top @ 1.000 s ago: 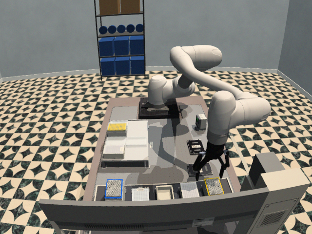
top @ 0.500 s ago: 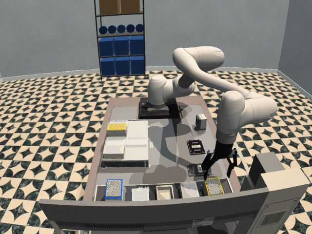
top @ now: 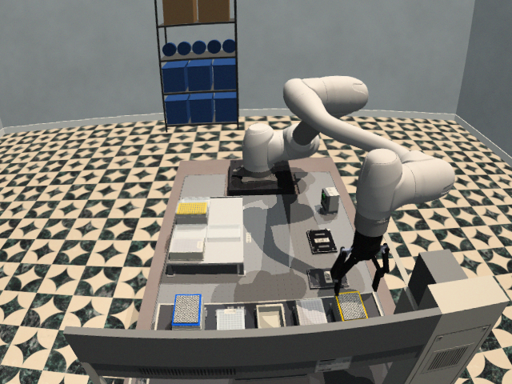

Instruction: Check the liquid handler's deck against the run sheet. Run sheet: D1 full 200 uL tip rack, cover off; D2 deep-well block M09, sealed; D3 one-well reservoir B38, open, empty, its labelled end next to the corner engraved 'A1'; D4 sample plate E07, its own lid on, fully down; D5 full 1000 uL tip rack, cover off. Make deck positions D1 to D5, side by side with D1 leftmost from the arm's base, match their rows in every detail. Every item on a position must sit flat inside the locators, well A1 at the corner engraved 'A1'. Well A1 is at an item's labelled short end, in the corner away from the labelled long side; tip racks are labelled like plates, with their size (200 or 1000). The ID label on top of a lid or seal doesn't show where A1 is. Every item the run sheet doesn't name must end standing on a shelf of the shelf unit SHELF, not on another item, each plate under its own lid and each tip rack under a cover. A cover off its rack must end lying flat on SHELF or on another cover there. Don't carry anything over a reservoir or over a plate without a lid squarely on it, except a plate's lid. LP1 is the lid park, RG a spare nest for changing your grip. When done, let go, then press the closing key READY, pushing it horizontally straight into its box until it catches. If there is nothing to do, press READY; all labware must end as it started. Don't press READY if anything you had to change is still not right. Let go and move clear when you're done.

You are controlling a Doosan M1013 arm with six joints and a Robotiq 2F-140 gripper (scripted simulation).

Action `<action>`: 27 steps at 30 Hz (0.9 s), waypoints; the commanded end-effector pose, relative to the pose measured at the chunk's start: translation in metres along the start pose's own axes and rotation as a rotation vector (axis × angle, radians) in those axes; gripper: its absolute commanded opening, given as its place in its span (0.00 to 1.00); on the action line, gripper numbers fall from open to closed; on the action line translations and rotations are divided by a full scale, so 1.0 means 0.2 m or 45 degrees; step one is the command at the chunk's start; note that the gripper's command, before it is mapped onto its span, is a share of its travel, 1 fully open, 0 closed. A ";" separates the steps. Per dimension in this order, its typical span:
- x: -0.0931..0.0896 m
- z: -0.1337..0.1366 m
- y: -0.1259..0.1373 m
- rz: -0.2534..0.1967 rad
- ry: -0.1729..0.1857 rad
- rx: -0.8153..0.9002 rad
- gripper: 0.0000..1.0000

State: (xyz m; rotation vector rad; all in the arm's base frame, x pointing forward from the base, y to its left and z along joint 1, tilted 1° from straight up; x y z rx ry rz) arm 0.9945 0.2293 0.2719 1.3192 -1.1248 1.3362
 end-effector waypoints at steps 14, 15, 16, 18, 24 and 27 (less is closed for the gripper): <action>0.04 0.00 0.00 0.003 -0.001 0.000 0.79; 0.04 0.00 0.00 0.003 -0.001 0.000 0.79; 0.06 0.00 0.00 0.003 -0.001 0.000 0.79; 0.09 0.00 0.00 0.003 -0.001 0.000 0.79; 0.19 0.00 0.00 0.003 -0.001 0.000 0.79; 0.24 0.00 0.00 0.003 -0.001 0.000 0.79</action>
Point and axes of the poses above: the point where the finger pads meet when closed, its own x axis back along the fingers, its own z axis across the jaws, y = z × x, the point moved 9 cm from there along x, back along the fingers, and after that the axes turned 9 degrees about x, right-handed, at the moved point
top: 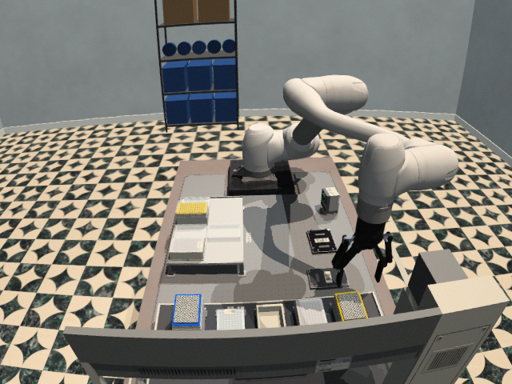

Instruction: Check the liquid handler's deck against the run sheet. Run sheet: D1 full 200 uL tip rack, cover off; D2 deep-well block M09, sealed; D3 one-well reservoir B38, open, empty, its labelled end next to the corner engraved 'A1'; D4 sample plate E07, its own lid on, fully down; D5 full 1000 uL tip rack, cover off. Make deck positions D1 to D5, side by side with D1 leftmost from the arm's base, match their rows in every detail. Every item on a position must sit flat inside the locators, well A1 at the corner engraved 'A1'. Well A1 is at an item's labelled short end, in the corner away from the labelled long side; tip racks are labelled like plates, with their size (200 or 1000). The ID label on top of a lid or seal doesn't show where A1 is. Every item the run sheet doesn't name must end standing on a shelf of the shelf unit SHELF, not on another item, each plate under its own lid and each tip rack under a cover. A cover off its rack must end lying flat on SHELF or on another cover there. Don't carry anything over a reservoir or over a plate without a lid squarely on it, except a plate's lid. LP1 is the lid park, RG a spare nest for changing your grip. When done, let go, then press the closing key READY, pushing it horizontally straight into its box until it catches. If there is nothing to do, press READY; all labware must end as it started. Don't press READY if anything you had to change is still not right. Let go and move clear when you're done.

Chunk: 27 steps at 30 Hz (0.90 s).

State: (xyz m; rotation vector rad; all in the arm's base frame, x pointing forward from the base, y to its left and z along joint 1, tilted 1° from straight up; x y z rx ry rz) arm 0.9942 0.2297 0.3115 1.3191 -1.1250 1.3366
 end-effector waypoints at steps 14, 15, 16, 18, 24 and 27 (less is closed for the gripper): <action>0.24 0.00 0.00 0.002 -0.001 0.000 0.79; 0.26 0.00 0.00 0.002 -0.001 0.000 0.79; 0.28 0.00 0.00 0.002 -0.001 0.000 0.79; 0.29 0.00 0.00 0.002 -0.001 0.000 0.79; 0.29 0.05 0.05 0.002 -0.001 -0.031 0.79; 0.29 0.11 0.10 0.002 -0.001 -0.031 0.79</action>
Point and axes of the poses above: the point where the finger pads meet when closed, its own x axis back along the fingers, its own z axis across the jaws, y = z × x, the point moved 9 cm from there along x, back along the fingers, and after that the axes turned 9 degrees about x, right-handed, at the moved point
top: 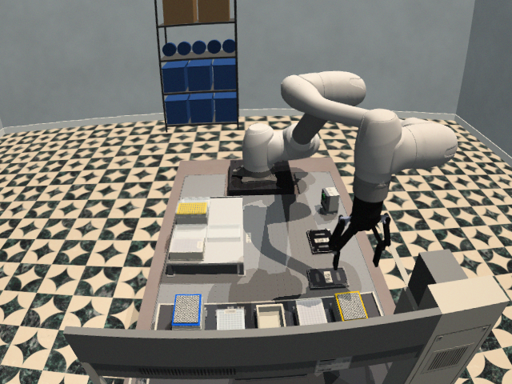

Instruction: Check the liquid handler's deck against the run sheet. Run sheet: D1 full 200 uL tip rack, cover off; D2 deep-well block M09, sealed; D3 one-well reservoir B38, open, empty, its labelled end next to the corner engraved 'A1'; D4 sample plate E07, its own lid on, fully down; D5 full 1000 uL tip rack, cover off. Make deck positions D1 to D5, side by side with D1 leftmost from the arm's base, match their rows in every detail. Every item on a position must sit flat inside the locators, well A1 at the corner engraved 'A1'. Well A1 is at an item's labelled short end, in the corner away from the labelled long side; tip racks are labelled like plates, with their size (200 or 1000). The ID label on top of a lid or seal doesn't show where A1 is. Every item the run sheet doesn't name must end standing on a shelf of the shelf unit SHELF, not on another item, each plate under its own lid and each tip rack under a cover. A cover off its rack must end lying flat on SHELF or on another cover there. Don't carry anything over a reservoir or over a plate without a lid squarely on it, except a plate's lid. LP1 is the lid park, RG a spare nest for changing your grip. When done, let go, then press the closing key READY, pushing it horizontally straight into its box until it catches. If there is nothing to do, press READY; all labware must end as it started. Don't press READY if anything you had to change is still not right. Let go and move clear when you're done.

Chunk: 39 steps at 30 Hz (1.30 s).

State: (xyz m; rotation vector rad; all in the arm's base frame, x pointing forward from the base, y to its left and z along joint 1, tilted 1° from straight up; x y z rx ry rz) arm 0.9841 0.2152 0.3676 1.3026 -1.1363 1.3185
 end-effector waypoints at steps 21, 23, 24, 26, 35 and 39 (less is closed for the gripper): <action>0.01 0.40 0.36 0.004 -0.001 -0.001 0.79; 0.01 0.44 0.39 0.004 -0.001 -0.001 0.79; 0.01 0.46 0.41 0.004 -0.001 -0.001 0.79; 0.01 0.49 0.44 0.004 -0.001 -0.001 0.79; 0.01 0.62 0.56 0.004 -0.001 -0.001 0.79; 0.01 0.70 0.62 0.004 -0.001 -0.001 0.79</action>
Point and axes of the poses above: the point where the finger pads meet when closed, its own x axis back along the fingers, its own z axis across the jaws, y = z × x, the point moved 9 cm from there along x, back along the fingers, and after that the axes turned 9 degrees about x, right-handed, at the moved point
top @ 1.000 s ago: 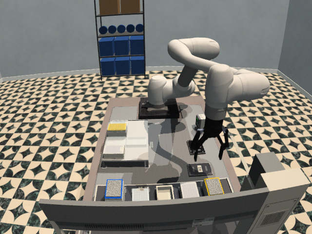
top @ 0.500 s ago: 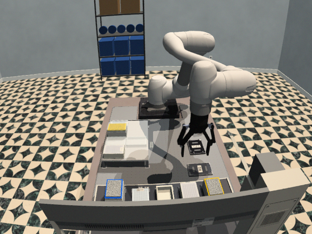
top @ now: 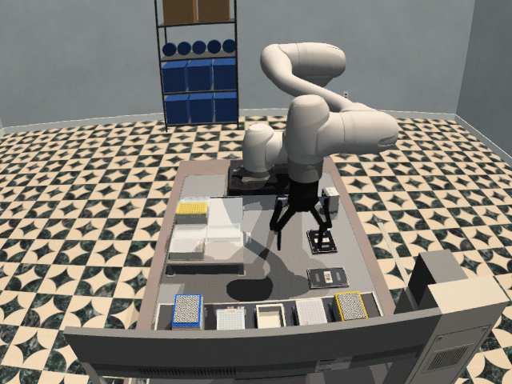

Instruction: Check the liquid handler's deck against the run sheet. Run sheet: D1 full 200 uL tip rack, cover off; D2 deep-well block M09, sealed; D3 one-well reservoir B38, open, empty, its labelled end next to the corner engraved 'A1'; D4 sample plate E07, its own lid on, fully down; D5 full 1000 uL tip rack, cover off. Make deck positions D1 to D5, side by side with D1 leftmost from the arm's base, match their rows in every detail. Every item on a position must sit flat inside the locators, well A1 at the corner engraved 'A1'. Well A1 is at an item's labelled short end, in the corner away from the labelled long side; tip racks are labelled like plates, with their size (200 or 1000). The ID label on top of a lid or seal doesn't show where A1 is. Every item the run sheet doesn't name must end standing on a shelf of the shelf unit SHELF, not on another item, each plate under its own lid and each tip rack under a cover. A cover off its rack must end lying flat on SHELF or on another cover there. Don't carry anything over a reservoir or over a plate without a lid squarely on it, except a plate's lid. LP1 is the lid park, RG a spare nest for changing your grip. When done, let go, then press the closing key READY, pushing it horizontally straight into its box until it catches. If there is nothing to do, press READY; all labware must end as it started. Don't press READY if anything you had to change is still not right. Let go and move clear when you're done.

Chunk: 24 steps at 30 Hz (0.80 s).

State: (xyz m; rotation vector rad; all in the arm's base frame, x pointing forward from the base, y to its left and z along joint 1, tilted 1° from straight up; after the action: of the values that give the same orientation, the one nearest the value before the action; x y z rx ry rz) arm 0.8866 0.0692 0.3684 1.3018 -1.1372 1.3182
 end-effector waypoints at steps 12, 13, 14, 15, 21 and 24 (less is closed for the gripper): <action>0.01 0.23 0.20 0.003 0.000 0.000 0.79; 0.01 0.25 0.22 0.003 0.000 0.000 0.79; 0.01 0.27 0.24 0.003 0.000 0.000 0.79; 0.01 0.29 0.25 0.003 0.000 0.000 0.79; 0.01 0.38 0.34 0.003 0.000 0.000 0.79; 0.01 0.38 0.34 0.003 0.000 0.000 0.79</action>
State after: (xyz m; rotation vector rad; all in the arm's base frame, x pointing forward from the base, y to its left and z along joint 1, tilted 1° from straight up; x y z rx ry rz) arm 0.8310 -0.0142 0.3689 1.3016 -1.1376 1.3185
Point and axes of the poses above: the point where the finger pads meet when closed, its own x axis back along the fingers, its own z axis across the jaws, y = z × x, the point moved 9 cm from there along x, back along the fingers, and after that the axes turned 9 degrees about x, right-handed, at the moved point
